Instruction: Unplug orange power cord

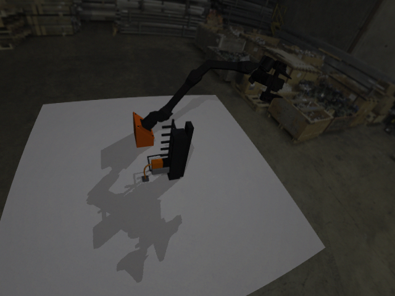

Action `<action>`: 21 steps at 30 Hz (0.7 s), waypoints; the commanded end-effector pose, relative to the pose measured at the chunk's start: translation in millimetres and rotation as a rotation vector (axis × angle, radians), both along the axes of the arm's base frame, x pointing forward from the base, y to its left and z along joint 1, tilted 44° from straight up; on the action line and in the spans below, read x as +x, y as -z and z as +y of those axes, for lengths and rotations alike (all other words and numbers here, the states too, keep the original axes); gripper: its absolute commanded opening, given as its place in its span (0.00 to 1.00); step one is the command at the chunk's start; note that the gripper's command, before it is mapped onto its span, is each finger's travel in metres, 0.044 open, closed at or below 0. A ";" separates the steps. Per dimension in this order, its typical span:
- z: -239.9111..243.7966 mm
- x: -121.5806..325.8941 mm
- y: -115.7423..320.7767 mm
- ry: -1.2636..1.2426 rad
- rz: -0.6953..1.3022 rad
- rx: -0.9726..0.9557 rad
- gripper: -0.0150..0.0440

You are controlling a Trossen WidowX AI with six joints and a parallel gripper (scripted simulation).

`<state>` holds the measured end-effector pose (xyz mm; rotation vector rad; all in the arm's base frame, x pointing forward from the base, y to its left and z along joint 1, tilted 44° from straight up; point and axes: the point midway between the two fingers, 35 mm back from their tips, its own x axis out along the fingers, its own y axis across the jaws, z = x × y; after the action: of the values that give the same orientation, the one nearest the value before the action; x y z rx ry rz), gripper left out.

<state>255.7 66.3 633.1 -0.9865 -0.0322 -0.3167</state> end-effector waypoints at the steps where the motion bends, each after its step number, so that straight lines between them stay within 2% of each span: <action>1: 0.5 1.0 0.7 -0.001 0.001 0.000 0.89; 5: 10.9 25.6 18.8 -0.016 0.039 0.005 0.71; 9: 21.8 74.3 62.5 -0.040 0.135 0.039 0.53; 13: 19.9 112.9 106.0 -0.049 0.232 0.101 0.53; 21: -17.2 180.9 226.4 -0.004 0.498 0.359 0.53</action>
<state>415.6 68.4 455.6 -0.7914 0.3371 -0.0872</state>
